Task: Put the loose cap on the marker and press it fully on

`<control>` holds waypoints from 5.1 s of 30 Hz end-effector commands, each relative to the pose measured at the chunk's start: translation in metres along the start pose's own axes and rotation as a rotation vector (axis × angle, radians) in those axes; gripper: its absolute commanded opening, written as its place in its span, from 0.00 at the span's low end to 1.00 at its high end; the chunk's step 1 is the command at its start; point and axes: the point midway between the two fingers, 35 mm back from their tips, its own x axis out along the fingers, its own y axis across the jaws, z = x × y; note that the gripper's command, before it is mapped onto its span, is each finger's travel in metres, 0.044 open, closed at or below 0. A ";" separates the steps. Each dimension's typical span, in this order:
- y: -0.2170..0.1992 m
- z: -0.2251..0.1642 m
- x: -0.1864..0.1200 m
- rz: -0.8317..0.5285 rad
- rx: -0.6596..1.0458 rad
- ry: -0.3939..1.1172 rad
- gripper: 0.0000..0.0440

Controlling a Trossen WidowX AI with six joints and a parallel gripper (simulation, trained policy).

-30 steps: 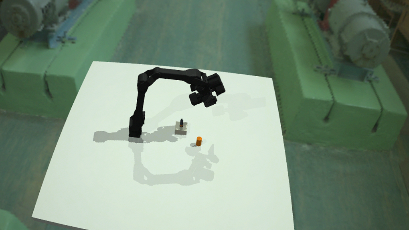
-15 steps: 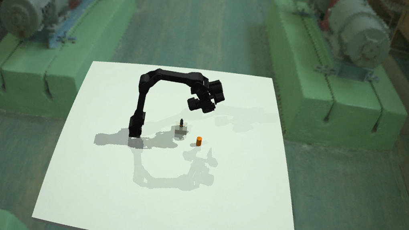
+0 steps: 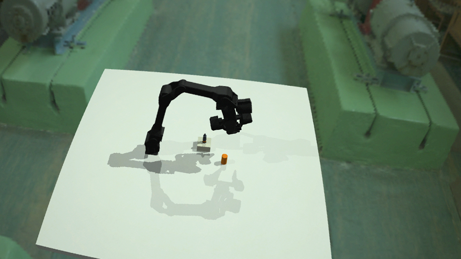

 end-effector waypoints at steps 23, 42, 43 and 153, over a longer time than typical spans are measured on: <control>-0.031 0.060 0.019 -0.209 0.035 -0.137 0.74; -0.051 0.088 0.045 -0.352 -0.009 -0.192 0.70; -0.052 0.089 0.047 -0.358 -0.014 -0.193 0.69; -0.138 -0.026 0.049 -0.547 -0.488 -0.093 0.00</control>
